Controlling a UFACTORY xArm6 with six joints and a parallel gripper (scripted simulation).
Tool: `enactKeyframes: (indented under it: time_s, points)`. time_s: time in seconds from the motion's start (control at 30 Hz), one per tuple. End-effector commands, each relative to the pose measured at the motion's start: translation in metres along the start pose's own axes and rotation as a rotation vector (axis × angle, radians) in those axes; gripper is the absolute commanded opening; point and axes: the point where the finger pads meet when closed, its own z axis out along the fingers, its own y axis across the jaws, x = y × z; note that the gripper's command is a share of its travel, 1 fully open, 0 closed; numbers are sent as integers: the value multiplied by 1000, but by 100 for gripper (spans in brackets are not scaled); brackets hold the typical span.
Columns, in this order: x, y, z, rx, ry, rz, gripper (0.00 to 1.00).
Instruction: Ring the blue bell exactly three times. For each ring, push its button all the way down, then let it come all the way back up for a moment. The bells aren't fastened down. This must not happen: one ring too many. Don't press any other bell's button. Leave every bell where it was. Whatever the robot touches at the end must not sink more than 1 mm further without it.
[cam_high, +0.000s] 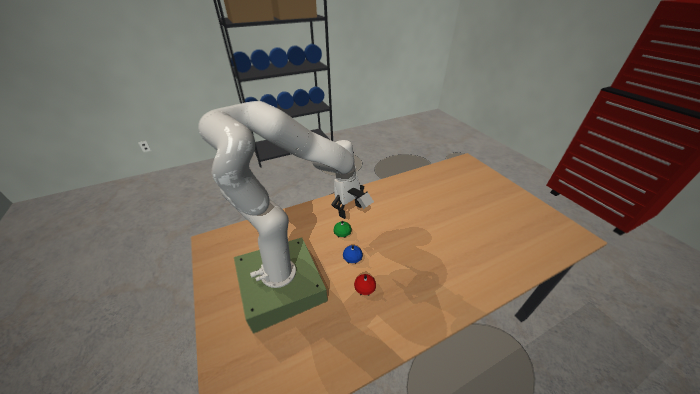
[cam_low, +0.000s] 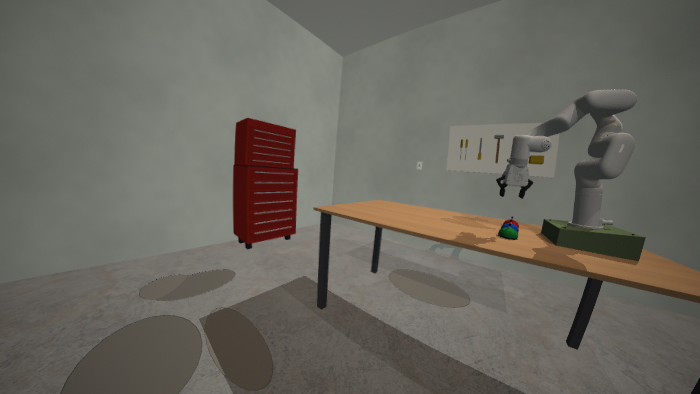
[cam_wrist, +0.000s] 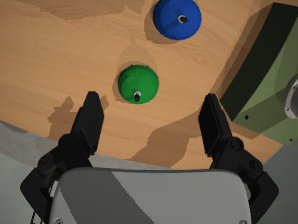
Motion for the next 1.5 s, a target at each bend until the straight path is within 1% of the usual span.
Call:
enactKeyframes:
  time_s: [0.0, 0.07, 0.2, 0.33, 0.7, 0.73, 1.47]
  points:
    - [24, 17, 25, -6, -103, 181, 100]
    - [24, 17, 25, -6, -103, 181, 100]
    - [42, 36, 44, -16, -157, 362, 100]
    - [51, 46, 52, -19, -179, 450, 100]
    - [53, 48, 54, -19, -184, 471, 100]
    - [53, 48, 54, -19, -184, 471, 0]
    - [53, 48, 54, -19, -184, 471, 0]
